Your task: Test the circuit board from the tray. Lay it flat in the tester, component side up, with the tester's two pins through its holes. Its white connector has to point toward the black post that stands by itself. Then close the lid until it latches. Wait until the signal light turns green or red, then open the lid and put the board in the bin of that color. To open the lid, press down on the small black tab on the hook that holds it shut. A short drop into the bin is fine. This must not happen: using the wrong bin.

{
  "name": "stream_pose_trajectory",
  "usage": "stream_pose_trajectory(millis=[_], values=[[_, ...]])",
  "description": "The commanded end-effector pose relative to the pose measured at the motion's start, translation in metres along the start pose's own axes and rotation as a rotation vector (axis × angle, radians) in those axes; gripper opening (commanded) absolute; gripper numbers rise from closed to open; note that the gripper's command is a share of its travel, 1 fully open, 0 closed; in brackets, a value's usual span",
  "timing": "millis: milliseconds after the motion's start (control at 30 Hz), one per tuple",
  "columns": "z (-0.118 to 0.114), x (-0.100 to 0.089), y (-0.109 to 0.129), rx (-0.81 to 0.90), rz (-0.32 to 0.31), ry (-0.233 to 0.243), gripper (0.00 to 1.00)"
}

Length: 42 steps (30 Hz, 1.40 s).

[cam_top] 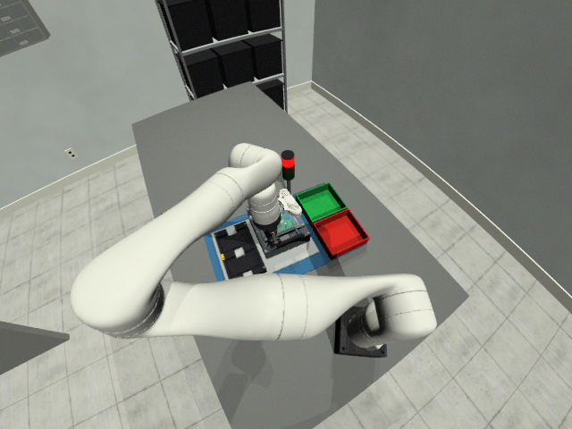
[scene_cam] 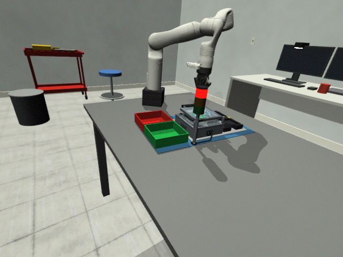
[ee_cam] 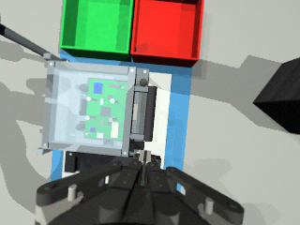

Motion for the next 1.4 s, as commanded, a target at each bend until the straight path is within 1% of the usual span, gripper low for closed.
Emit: stream_pose_trajectory(millis=[0,633,667,1367], values=[[-0.0031,-0.0113,-0.0056,-0.008,-0.015,0.013,0.0],[-0.0031,-0.012,-0.0056,-0.008,-0.015,0.013,0.0],[-0.0031,-0.012,-0.0056,-0.008,-0.015,0.013,0.26],[-0.0031,-0.012,-0.0056,-0.008,-0.015,0.013,0.26]])
Point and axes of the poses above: the point where the finger pads meet when closed, its own x axis out along the fingers, its own z axis across the jaws, y = z × x, the point moved 2 cm from there along -x, back along the fingers, and after that the axes turned 5 degrees about -x, right-handed, at the moved point
